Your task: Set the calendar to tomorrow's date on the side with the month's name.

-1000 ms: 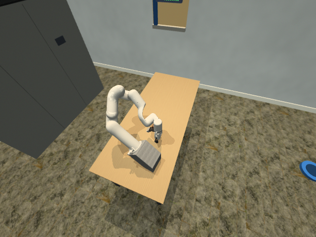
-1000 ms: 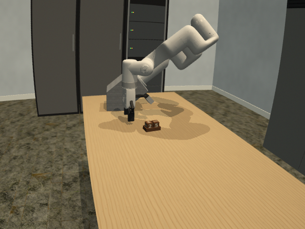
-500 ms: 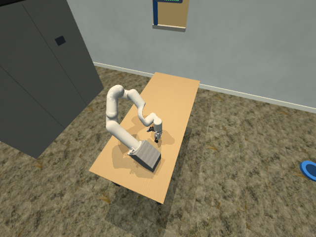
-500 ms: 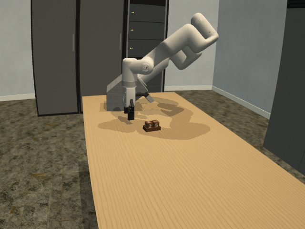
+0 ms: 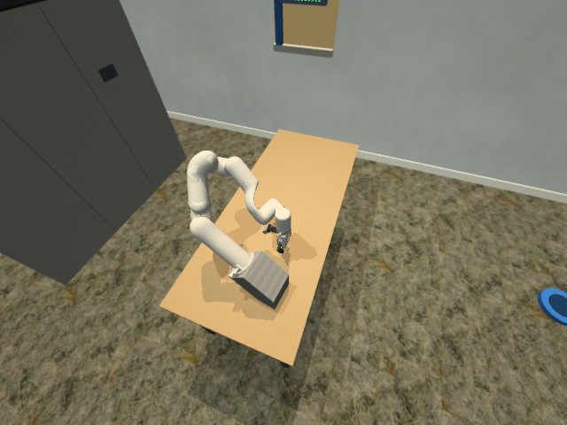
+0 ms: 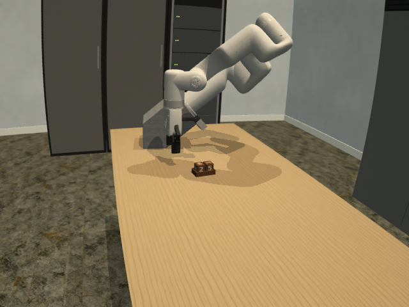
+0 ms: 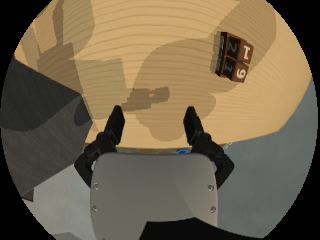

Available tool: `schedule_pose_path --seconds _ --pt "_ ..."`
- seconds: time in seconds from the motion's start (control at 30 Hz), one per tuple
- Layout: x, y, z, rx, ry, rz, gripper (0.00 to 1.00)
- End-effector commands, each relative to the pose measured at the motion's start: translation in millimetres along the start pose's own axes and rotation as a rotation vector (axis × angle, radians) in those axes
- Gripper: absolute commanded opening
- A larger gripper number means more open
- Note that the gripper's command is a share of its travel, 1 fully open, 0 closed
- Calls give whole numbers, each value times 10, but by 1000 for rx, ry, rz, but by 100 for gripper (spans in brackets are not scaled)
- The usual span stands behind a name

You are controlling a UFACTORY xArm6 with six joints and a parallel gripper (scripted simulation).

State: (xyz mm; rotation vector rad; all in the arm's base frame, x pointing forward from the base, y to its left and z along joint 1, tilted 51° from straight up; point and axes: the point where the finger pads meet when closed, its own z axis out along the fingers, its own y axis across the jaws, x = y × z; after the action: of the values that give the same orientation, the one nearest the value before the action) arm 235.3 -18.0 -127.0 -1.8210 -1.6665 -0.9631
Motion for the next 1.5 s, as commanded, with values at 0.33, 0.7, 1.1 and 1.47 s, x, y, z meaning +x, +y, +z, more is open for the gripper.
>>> schedule_pose_path --seconds 0.33,0.7,1.1,1.47 --pt "21 295 -11 -1 -2 -1 100" --pt "48 584 -11 -1 -2 -1 100" --pt "75 871 -12 -1 -2 -1 100" --pt "99 1124 -12 -1 -2 -1 100"
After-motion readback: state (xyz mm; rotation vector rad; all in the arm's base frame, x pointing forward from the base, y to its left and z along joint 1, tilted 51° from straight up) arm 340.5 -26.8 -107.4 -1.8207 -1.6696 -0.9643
